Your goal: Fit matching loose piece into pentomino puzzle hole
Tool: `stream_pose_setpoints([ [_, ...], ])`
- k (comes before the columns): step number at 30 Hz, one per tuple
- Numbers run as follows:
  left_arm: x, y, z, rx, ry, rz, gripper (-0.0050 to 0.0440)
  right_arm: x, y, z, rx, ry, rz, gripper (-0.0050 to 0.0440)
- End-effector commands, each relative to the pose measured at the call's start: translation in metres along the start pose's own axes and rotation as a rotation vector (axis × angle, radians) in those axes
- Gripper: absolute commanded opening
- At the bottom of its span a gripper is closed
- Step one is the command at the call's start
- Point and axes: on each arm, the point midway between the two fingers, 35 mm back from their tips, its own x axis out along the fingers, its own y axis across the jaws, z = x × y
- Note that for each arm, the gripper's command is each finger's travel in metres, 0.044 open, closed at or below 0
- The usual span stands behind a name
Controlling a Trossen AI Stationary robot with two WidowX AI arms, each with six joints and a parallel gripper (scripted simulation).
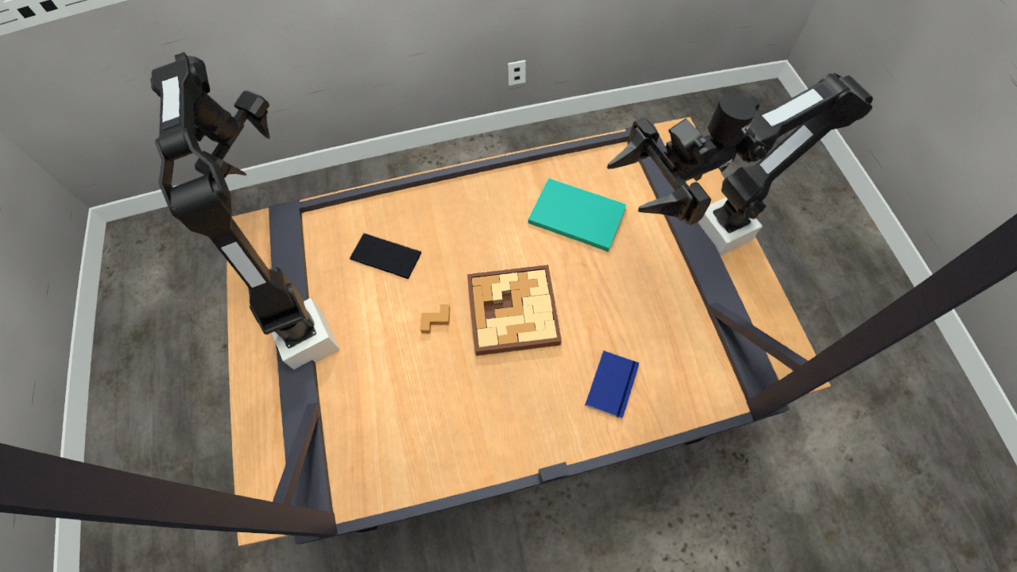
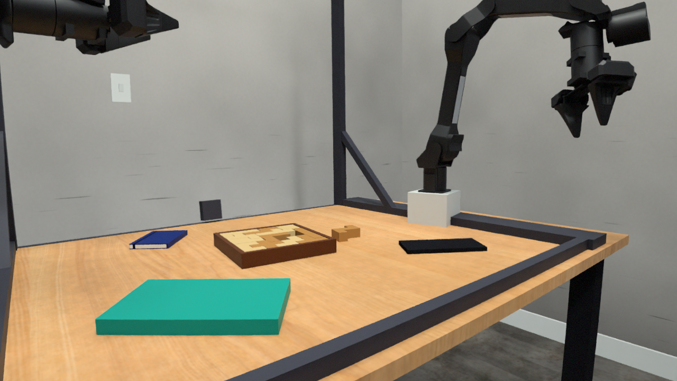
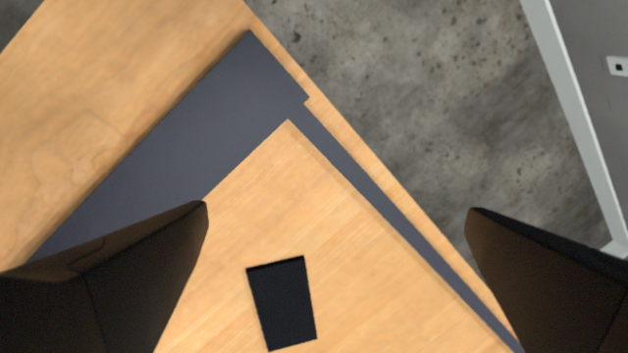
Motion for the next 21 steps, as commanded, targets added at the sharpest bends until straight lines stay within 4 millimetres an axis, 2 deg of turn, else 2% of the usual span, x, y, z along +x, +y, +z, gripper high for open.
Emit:
stream_pose_setpoints([
  [1,-0.0077,-0.0021,0.0000,0.005,-0.020,-0.016,0.0440,-0.0011,0.0000,0.0078,0.000,-0.019,0.000,0.0440],
  [18,-0.0077,-0.0021,0.0000,0.005,-0.020,-0.016,0.0440,-0.0011,0.0000,0.0078,0.000,-0.019,0.000,0.0440],
  [21,-0.0025,-0.0033,-0.0042,-0.001,-0.010,-0.007,0.0368,0.0025,-0.0020,0.0096,-0.001,-0.012,-0.006,0.0440],
])
